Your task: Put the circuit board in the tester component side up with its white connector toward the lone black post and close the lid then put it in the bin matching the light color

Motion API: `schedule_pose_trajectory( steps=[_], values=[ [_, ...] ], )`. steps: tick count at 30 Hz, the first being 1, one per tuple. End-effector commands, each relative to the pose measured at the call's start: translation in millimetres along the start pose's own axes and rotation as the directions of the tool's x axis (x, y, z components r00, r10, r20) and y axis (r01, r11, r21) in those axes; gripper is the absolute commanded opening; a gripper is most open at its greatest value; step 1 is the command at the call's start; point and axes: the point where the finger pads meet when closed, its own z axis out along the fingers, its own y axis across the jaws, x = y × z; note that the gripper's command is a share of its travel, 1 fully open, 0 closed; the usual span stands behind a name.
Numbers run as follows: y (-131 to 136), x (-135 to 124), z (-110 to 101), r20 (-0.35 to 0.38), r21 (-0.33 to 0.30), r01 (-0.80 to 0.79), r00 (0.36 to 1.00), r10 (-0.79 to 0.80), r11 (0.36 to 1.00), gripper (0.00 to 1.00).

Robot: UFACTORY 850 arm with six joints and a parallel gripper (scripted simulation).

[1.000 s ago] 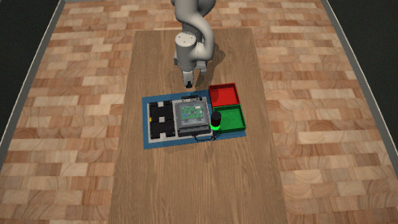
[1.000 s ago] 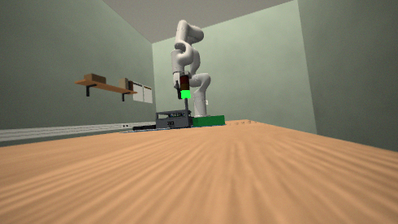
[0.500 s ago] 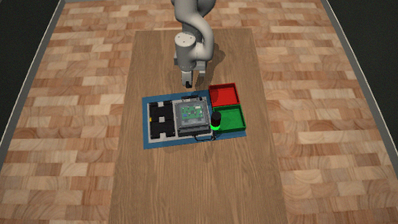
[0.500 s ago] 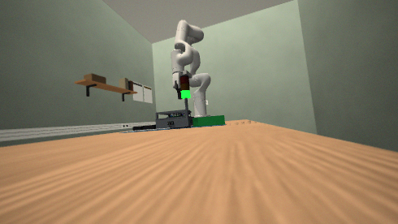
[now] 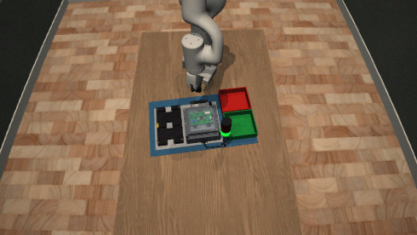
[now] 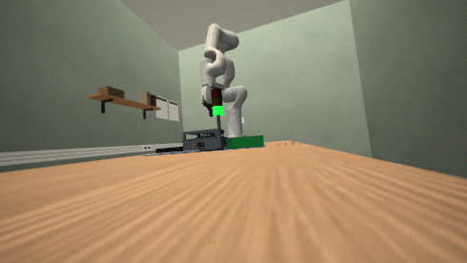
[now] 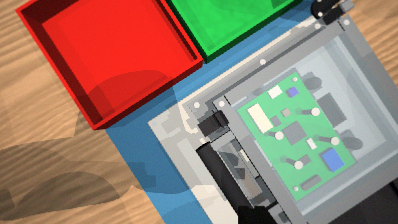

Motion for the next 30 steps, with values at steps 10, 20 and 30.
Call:
schedule_pose_trajectory(
  steps=[10,20,30],
  values=[
    [0.7,0.4,-0.6,0.017,-0.015,-0.416,0.909,0.417,0.909,0.00],
    [0.7,0.4,-0.6,0.011,-0.020,-0.686,0.727,0.687,0.727,0.00],
    [0.7,0.4,-0.6,0.008,-0.022,-0.801,0.598,0.802,0.598,0.00]
  ],
)
